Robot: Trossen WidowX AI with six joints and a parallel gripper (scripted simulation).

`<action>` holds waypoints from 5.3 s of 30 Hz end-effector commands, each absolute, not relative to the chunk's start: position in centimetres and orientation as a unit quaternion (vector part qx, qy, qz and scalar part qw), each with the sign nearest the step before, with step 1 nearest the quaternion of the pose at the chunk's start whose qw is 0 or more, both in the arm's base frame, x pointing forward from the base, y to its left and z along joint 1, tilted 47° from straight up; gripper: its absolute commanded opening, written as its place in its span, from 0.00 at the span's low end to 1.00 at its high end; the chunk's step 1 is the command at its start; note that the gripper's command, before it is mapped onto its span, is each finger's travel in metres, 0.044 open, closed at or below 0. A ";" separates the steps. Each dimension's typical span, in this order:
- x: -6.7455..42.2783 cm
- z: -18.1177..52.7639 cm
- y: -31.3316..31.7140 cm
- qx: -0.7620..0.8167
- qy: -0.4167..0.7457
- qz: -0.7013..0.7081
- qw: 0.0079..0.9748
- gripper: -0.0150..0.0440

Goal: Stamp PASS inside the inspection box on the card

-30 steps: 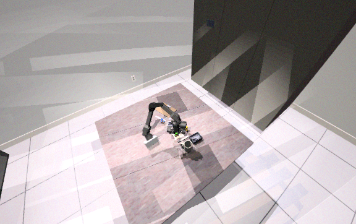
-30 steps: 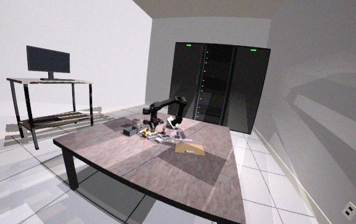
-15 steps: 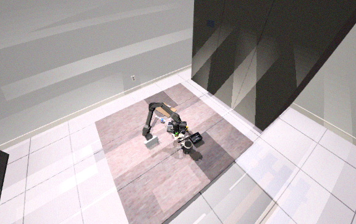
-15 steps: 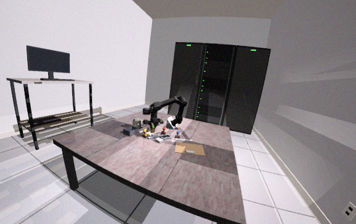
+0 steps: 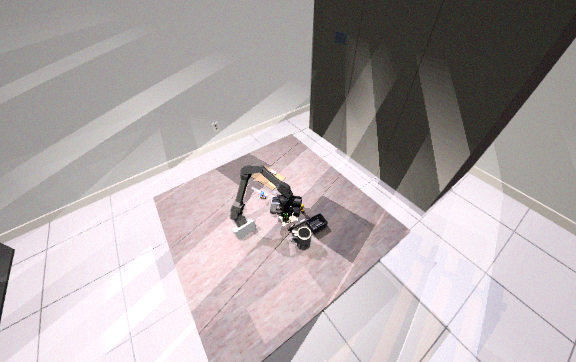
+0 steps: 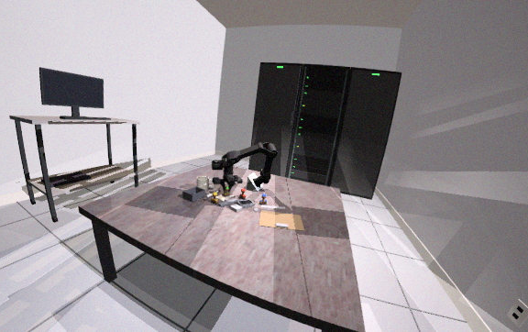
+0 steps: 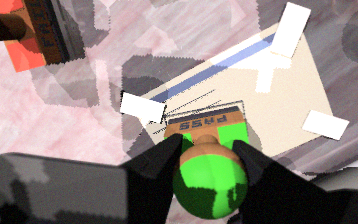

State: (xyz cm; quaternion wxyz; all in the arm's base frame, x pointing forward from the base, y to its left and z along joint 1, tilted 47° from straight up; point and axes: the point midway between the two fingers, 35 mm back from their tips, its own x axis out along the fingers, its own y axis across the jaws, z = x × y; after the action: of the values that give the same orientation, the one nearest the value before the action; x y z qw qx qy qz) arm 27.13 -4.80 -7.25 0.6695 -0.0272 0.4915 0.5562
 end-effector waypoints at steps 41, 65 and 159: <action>27.7 -5.0 -7.2 -0.028 0.491 0.556 0.670 0.25; 27.9 -2.4 -9.9 -0.028 0.491 0.556 0.670 0.25; 36.9 10.9 13.0 -0.027 0.486 0.560 0.670 0.70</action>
State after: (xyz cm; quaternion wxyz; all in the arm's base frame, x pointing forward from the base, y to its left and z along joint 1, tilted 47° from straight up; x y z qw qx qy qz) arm 36.96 13.06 10.92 0.6708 -0.0265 0.4857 0.5599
